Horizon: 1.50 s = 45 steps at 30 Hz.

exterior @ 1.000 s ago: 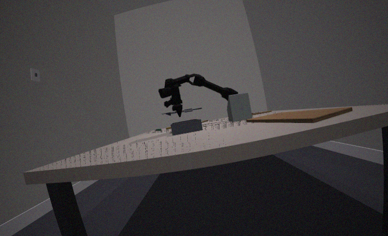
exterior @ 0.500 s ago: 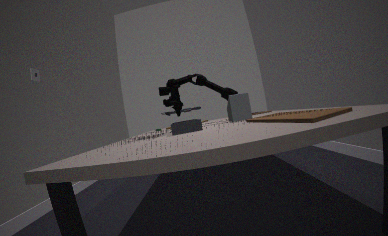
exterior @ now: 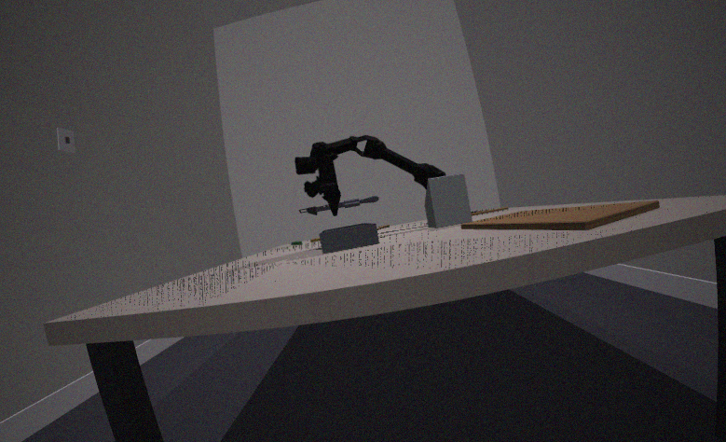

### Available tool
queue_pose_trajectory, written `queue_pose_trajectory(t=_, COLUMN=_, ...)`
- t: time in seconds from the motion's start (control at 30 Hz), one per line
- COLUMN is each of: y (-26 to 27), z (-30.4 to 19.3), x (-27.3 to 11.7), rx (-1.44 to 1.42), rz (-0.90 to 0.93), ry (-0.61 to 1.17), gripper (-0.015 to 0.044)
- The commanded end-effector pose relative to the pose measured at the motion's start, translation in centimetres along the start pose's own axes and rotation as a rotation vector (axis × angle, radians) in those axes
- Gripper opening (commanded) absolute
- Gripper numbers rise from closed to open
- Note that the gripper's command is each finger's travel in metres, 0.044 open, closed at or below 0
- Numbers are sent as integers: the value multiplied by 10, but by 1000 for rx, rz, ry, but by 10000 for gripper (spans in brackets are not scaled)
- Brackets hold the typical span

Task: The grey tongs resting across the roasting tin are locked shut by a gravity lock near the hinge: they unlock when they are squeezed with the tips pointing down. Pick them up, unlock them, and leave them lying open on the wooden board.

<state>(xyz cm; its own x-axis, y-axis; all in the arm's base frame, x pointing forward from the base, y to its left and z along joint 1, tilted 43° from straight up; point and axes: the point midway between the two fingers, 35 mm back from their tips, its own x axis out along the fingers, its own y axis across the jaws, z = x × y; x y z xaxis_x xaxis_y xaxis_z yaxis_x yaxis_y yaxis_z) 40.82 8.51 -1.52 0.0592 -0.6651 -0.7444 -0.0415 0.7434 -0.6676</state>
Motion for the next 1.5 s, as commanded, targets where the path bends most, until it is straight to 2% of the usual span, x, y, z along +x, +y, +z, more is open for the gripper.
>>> queue_pose_trajectory(t=0.0, y=41, z=-6, x=-13, rx=-102, rz=22, ry=-18, gripper=-150)
queue_pose_trajectory(t=0.47, y=158, z=-54, x=-30, rx=-424, rz=40, ry=-28, gripper=-150)
queue_pose_trajectory(t=0.97, y=262, z=-142, x=-29, rx=-756, rz=17, ry=-18, gripper=-150)
queue_pose_trajectory(t=1.27, y=279, z=-164, x=-28, rx=-822, rz=12, ry=-18, gripper=-150)
queue_pose_trajectory(t=1.47, y=299, z=-198, x=-37, rx=-912, rz=34, ry=-34, gripper=-150)
